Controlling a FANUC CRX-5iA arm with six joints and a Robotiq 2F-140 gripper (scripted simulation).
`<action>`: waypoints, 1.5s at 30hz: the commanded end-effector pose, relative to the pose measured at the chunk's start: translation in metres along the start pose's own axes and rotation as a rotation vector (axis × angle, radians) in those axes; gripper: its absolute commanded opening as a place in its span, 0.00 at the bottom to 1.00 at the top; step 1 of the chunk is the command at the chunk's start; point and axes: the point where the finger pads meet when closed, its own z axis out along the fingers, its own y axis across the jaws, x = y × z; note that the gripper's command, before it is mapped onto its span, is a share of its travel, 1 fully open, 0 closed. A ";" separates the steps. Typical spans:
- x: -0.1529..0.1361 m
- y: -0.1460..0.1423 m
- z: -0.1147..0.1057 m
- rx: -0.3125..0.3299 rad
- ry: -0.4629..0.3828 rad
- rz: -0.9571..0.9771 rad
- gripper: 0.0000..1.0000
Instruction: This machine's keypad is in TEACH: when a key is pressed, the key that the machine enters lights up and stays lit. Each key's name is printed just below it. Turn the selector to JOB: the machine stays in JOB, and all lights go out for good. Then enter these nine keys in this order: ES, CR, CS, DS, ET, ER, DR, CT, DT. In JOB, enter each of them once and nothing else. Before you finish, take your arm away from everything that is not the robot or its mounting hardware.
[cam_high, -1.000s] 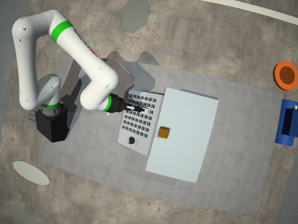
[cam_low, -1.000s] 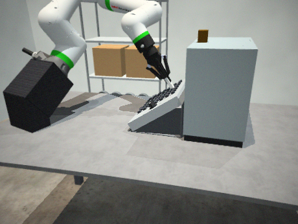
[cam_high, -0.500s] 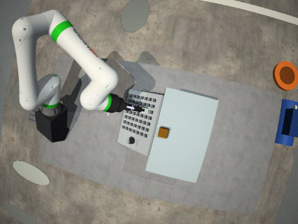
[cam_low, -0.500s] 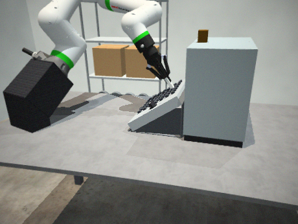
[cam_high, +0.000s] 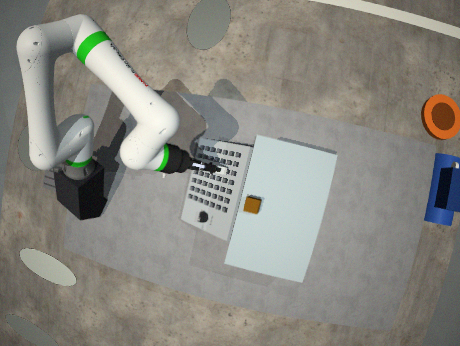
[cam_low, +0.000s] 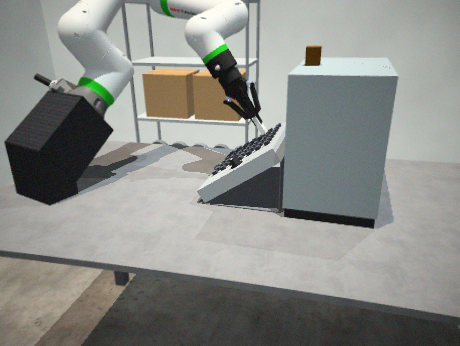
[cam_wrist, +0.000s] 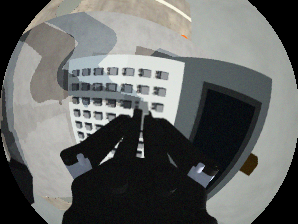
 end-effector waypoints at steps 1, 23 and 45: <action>0.000 0.000 -0.008 0.000 0.000 0.000 0.00; 0.000 0.000 -0.024 0.000 0.000 0.000 0.00; -0.034 0.000 -0.021 0.000 0.000 0.000 0.00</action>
